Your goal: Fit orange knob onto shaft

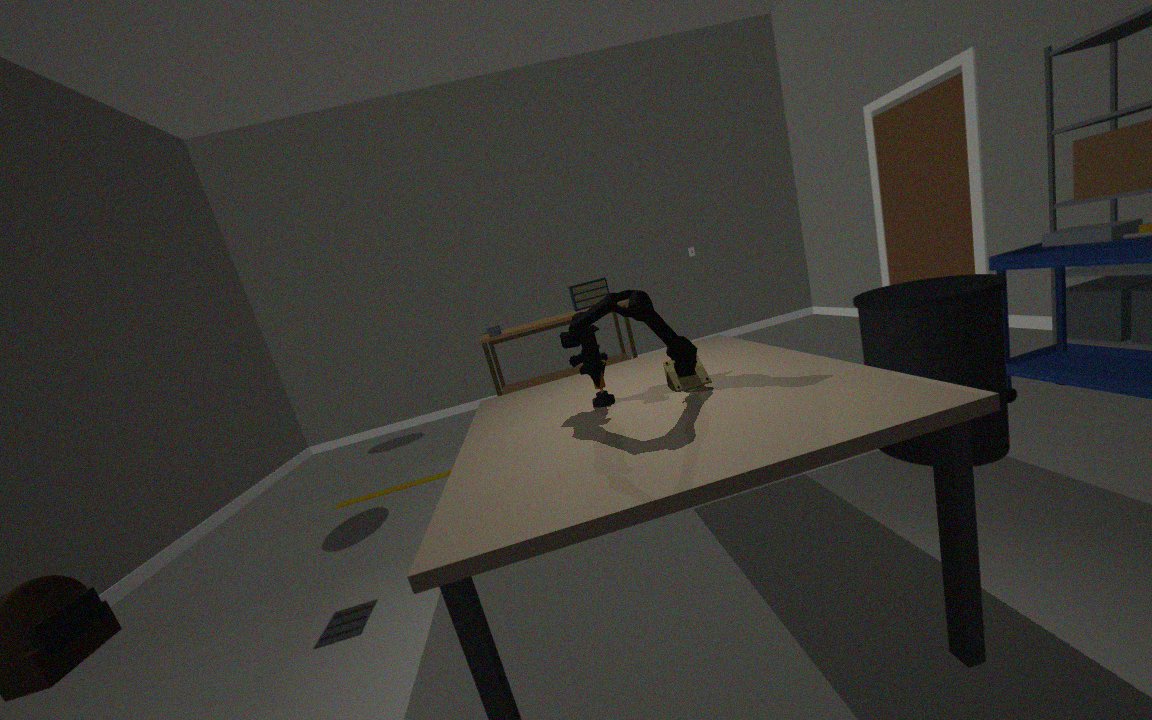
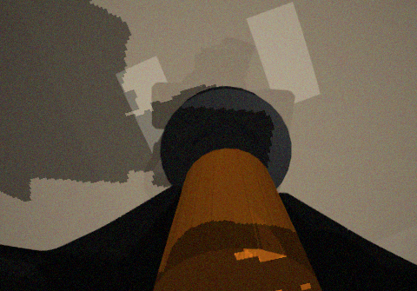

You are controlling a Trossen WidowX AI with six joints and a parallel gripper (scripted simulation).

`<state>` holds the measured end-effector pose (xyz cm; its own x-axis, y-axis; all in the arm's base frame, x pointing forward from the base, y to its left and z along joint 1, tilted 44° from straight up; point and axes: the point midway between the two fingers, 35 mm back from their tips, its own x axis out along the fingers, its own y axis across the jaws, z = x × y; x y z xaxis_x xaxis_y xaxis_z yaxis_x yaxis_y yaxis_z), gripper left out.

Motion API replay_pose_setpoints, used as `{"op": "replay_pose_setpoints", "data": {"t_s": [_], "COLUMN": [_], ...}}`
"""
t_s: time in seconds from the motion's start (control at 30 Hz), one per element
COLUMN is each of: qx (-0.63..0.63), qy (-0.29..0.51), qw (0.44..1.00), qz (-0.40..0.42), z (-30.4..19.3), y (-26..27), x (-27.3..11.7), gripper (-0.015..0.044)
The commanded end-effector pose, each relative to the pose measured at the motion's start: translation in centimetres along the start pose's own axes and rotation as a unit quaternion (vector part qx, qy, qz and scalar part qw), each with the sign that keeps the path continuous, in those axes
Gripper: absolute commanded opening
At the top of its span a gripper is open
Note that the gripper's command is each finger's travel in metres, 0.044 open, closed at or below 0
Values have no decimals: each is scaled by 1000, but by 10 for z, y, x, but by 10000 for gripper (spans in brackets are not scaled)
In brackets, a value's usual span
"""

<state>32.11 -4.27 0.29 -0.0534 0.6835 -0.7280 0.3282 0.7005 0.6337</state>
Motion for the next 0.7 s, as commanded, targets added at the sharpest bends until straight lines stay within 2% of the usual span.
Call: {"op": "replay_pose_setpoints", "data": {"t_s": [0.0,0.67], "qx": [-57,-57], "qy": [0,0], "qw": [998,998], "qz": [-1,-1], "z": [1,0], "y": [-1,0], "x": [1,4], "gripper": [0,0]}}
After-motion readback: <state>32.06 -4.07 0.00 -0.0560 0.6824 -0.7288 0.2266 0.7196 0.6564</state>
